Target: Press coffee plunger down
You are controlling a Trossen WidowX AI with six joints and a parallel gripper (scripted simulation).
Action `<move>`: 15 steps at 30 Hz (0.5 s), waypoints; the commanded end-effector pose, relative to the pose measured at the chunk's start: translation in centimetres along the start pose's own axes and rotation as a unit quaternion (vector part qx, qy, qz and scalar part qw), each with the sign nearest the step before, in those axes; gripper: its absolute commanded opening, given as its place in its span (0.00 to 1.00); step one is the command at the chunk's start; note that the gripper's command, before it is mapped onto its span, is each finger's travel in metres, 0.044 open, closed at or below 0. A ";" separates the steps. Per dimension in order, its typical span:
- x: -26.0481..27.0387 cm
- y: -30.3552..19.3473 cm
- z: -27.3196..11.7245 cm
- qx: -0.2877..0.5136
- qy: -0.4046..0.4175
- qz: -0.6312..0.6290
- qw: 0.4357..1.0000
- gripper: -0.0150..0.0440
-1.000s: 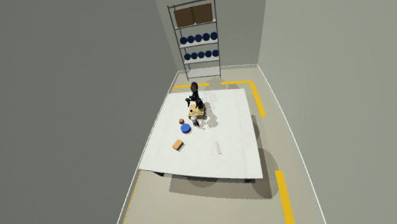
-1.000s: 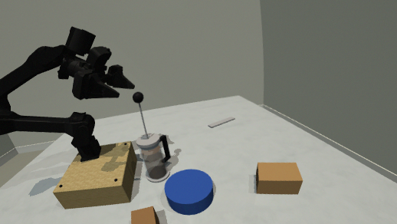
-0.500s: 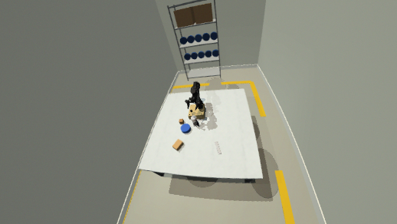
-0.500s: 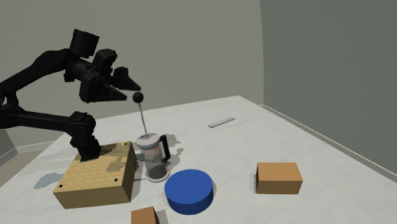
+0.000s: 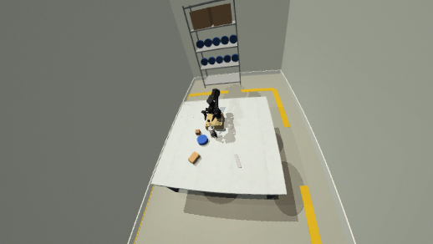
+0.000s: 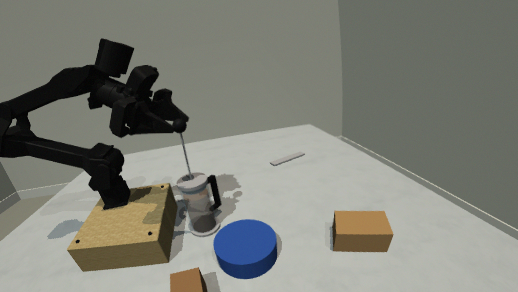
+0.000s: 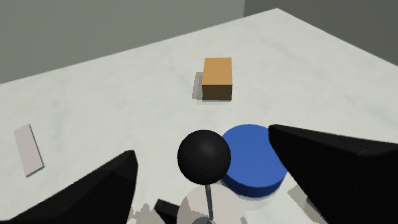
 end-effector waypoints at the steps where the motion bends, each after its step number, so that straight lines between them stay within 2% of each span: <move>1: 0.1 0.0 0.1 0.000 0.002 -0.002 1.000 0.73; 7: 0.1 0.0 0.1 0.000 0.002 -0.002 1.000 0.47; 15: 0.1 0.0 0.1 0.000 0.002 -0.002 1.000 0.45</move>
Point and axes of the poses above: the point midway between the two fingers, 35 mm back from their tips, its own z axis out along the fingers, its own x axis across the jaws, y = z × x, the point moved 2 cm from there along -z, back along the fingers, and after that the axes turned 9 degrees about -z, right-handed, at the moved point
